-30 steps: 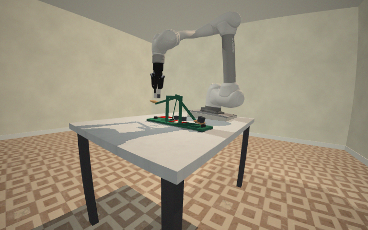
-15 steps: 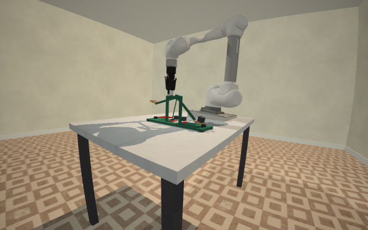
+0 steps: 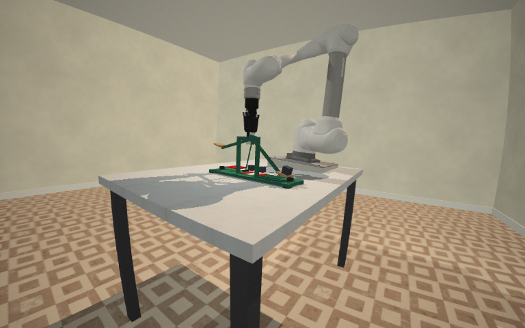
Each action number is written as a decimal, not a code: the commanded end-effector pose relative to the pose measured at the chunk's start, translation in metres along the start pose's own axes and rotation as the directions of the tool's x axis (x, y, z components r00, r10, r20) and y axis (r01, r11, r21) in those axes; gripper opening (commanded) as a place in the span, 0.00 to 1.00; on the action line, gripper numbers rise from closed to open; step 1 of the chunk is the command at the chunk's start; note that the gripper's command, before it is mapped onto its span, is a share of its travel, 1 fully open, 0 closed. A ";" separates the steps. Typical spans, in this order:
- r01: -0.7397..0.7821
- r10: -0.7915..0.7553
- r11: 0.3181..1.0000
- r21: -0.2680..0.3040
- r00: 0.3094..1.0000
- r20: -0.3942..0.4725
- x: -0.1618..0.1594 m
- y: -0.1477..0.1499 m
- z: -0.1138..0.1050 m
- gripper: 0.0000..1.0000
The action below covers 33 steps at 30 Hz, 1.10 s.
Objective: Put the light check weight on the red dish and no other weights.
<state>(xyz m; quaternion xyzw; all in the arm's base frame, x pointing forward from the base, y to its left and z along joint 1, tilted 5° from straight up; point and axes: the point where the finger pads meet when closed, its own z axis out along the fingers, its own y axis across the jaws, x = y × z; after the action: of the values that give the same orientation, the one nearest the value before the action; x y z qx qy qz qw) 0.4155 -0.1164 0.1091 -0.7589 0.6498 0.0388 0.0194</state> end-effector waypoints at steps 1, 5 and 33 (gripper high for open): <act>-0.001 0.001 1.000 0.000 1.000 -0.004 -0.059 -0.014 0.028 0.24; -0.001 0.001 1.000 0.000 1.000 -0.004 -0.059 -0.014 0.028 0.24; -0.003 0.003 1.000 -0.001 1.000 -0.003 -0.161 -0.008 0.076 0.24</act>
<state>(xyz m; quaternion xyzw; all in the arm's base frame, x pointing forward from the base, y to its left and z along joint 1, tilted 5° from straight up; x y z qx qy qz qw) 0.3965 0.0496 0.0480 -0.7580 0.6509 0.0380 0.0179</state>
